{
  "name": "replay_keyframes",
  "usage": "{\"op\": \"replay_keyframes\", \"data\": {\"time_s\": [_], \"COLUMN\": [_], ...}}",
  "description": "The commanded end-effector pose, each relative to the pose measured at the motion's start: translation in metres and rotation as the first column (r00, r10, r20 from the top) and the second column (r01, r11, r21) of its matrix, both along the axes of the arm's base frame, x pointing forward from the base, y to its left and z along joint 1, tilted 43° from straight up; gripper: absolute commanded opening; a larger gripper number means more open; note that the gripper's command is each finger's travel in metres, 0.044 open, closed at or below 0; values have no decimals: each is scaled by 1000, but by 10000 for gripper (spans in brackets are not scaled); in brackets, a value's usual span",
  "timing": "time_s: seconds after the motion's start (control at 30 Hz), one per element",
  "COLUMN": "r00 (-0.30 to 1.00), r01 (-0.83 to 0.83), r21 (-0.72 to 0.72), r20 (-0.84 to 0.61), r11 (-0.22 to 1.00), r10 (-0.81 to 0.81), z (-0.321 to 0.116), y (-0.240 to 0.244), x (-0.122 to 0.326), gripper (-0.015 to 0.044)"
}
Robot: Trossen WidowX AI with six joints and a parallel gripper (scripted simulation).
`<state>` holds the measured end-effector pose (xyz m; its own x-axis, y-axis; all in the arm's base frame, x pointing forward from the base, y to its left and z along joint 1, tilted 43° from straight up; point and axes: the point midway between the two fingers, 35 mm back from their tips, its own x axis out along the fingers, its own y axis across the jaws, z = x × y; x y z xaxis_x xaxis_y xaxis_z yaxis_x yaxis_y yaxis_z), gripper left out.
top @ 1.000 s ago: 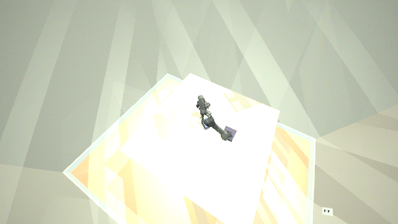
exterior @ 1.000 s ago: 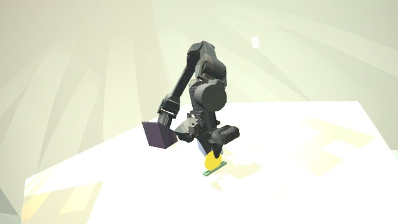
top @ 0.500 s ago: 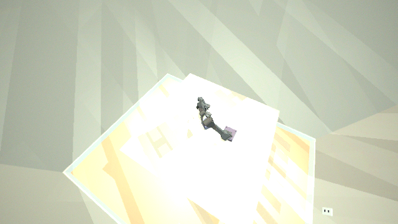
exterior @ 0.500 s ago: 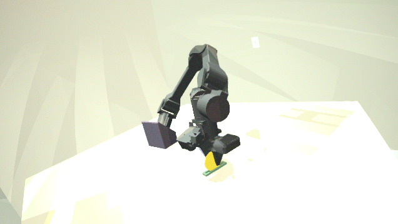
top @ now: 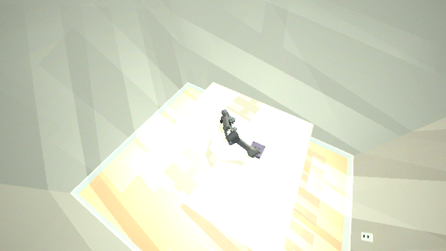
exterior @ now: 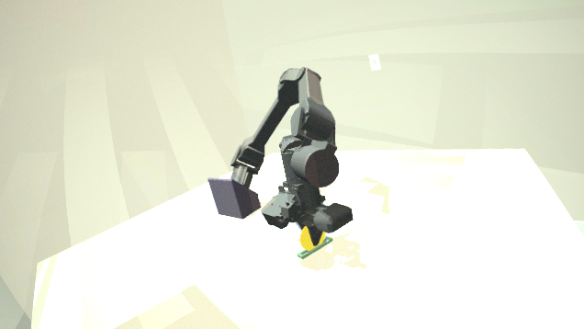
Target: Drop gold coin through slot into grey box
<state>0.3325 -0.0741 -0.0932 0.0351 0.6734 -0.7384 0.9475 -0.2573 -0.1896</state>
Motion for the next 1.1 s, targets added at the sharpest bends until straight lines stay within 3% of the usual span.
{"op": "replay_keyframes", "data": {"time_s": [0.0, 1.07], "r00": [1000, 1000], "r01": [3, 4], "r21": [3, -2], "r20": [-3, -4], "r11": [1000, 1000], "r10": [-3, -4], "z": [0, 45], "y": [1, -44], "x": [0, 1], "gripper": [0, 0]}}
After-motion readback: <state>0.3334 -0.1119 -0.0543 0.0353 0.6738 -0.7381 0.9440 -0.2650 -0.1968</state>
